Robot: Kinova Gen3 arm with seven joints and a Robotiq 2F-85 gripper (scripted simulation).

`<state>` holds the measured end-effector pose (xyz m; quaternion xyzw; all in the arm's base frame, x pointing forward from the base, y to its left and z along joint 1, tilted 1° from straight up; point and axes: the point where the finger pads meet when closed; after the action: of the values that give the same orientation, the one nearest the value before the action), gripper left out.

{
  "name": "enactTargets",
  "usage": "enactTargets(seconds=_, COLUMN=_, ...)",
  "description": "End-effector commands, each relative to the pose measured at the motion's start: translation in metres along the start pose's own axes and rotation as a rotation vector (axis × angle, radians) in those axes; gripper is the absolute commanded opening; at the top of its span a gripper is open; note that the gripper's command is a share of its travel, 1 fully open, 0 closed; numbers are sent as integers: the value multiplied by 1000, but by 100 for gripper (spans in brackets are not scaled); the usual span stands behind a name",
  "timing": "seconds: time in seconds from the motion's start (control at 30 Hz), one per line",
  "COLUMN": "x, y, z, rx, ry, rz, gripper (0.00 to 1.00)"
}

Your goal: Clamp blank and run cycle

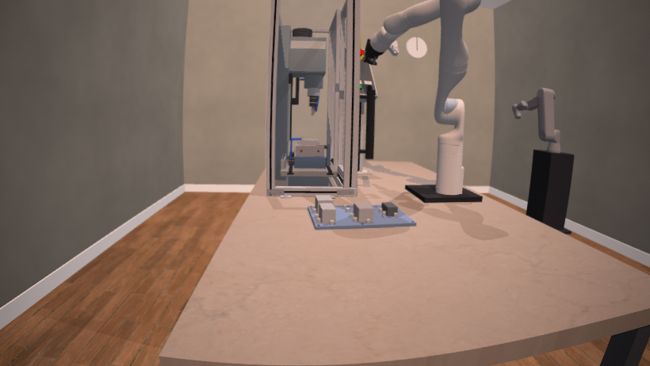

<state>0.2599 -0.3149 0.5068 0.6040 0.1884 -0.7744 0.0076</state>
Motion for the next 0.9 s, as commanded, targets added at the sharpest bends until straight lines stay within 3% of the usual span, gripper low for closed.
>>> enactTargets(seconds=0.0, x=-1, y=0, z=0, rx=1, ry=1, rz=3, gripper=10)
enactTargets(seconds=0.13, x=-1, y=0, z=0, rx=1, ry=1, rz=3, gripper=10)
enactTargets(seconds=0.3, x=-59, y=-16, z=2, rx=54, ry=11, rz=190, gripper=10)
enactTargets(seconds=0.7, x=-59, y=-16, z=2, rx=54, ry=11, rz=190, gripper=10)
enactTargets(seconds=0.87, x=-117, y=-33, z=4, rx=54, ry=11, rz=190, gripper=10)
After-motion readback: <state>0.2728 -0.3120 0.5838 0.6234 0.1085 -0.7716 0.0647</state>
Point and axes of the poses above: the point where the finger pads meet when closed, its own y axis out along the fingers, its own x axis across the jaws, z = x × y, and after that the axes turned 13 degrees about -y, right-handed
